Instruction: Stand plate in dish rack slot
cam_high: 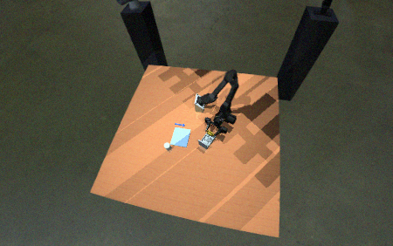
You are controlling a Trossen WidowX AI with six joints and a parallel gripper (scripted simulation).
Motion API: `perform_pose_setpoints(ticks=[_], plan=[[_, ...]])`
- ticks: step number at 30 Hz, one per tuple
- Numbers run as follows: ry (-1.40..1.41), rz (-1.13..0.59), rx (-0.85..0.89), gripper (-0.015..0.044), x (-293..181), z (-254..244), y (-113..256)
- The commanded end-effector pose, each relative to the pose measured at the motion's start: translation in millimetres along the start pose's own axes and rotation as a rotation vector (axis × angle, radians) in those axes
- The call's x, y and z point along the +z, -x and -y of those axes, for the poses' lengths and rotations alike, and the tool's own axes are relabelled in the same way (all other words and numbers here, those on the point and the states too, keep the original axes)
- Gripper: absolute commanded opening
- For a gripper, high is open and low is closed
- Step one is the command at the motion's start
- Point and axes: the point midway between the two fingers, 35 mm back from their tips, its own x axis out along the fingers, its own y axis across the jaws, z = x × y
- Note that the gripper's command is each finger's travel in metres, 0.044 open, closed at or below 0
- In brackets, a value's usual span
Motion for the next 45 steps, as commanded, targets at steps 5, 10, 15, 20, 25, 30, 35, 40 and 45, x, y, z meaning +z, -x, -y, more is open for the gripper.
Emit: perform_pose_setpoints(ticks=[5,10,15,20,25,30,35,40,45], plan=[[0.001,-0.002,0.0,0.0,-20,2,-4],[0.015,-0.011,-0.005,0.0,-15,3,-3],[0.015,-0.011,-0.005,0.0,-15,3,-3],[0.009,-0.01,-0.003,0.0079,-16,3,-3],[0.009,-0.01,-0.003,0.021,-16,3,-3],[0.009,-0.01,-0.003,0.0341,-16,3,-3],[0.009,-0.01,-0.003,0.04,-16,3,-3],[0.009,-0.01,-0.003,0.04,-16,3,-3],[0.005,-0.014,-0.014,0.04,4,-2,-5]])
